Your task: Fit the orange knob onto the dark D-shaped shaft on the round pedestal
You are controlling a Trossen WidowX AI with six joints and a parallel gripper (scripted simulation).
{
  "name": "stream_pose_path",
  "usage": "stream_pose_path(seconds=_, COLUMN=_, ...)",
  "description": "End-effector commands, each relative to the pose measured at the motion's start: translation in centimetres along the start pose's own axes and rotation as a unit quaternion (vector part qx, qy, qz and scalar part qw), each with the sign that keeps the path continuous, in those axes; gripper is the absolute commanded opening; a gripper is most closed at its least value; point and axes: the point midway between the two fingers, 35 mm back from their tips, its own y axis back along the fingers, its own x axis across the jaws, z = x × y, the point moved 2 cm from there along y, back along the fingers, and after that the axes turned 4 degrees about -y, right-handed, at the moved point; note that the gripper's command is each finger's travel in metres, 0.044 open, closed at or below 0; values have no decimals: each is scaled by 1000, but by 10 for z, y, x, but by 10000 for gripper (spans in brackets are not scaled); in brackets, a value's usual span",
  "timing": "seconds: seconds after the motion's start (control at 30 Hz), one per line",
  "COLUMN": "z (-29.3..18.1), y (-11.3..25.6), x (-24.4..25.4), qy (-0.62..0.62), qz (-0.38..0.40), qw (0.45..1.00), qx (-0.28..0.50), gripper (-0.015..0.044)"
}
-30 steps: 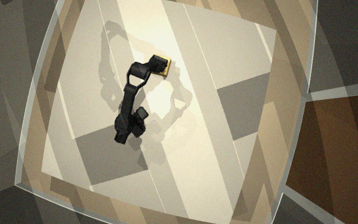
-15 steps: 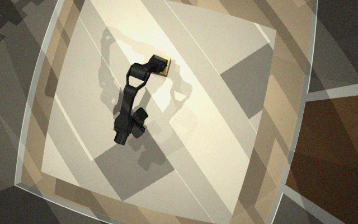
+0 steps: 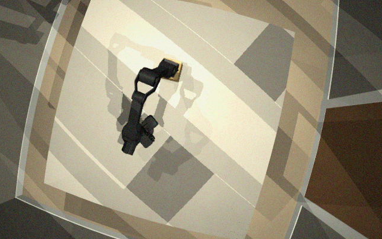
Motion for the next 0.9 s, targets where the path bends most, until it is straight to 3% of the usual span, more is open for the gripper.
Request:
stream_pose_path(seconds=0.0, z=0, y=0, x=0, qy=1, qz=-2, qw=1000, qx=-1, gripper=0)
stream_pose_path(seconds=0.23, z=-1, y=5, x=1, qy=6, qz=-2, qw=1000, qx=-1, gripper=0)
stream_pose_path(seconds=0.43, z=-3, y=4, x=4, qy=100, qz=-2, qw=995, qx=-1, gripper=0)
stream_pose_path(seconds=0.87, z=-4, y=4, x=5, qy=106, qz=-2, qw=994, qx=-1, gripper=0)
